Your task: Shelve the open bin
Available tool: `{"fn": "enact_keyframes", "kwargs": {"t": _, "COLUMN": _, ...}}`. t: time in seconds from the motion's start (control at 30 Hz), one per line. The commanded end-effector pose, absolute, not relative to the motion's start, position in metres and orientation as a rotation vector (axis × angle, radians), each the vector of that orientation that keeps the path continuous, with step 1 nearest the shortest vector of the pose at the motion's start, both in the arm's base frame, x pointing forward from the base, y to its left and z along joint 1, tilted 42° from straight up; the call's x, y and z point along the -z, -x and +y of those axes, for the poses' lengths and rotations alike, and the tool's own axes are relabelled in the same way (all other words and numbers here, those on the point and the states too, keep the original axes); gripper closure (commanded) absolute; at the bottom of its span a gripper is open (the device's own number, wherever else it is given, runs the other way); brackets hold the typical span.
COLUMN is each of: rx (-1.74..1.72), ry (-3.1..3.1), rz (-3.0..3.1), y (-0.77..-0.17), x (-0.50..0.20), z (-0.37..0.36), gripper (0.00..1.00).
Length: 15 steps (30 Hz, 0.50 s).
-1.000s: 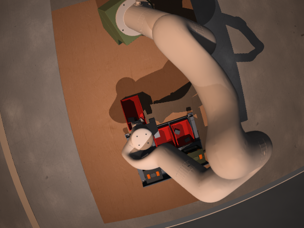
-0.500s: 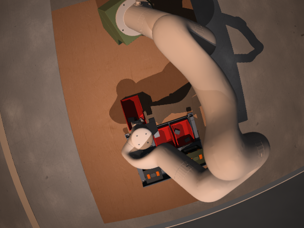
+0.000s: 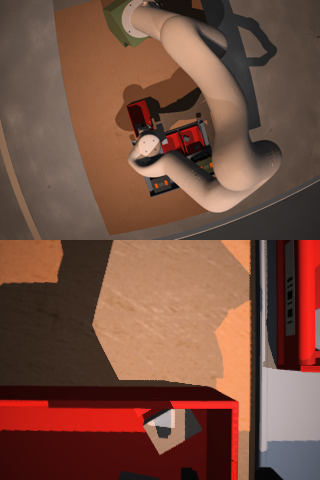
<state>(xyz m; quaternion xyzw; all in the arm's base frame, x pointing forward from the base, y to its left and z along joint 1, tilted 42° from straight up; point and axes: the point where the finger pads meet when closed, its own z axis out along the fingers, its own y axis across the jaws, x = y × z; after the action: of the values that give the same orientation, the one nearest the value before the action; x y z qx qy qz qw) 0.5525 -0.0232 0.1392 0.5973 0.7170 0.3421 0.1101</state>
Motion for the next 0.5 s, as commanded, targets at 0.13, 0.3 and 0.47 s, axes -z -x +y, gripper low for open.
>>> {"fn": "enact_keyframes", "kwargs": {"t": 0.13, "rx": -1.006, "ry": -1.754, "rz": 2.106, "y": -0.5538, "x": -0.1386, "z": -0.0230, "gripper": 0.66}}
{"fn": "enact_keyframes", "kwargs": {"t": 0.3, "rx": -1.006, "ry": -1.754, "rz": 2.106, "y": -0.5544, "x": -0.1378, "z": -0.0226, "gripper": 0.66}}
{"fn": "enact_keyframes", "kwargs": {"t": 0.47, "rx": -1.006, "ry": -1.754, "rz": 2.106, "y": -0.5549, "x": -0.1371, "z": -0.0223, "gripper": 0.66}}
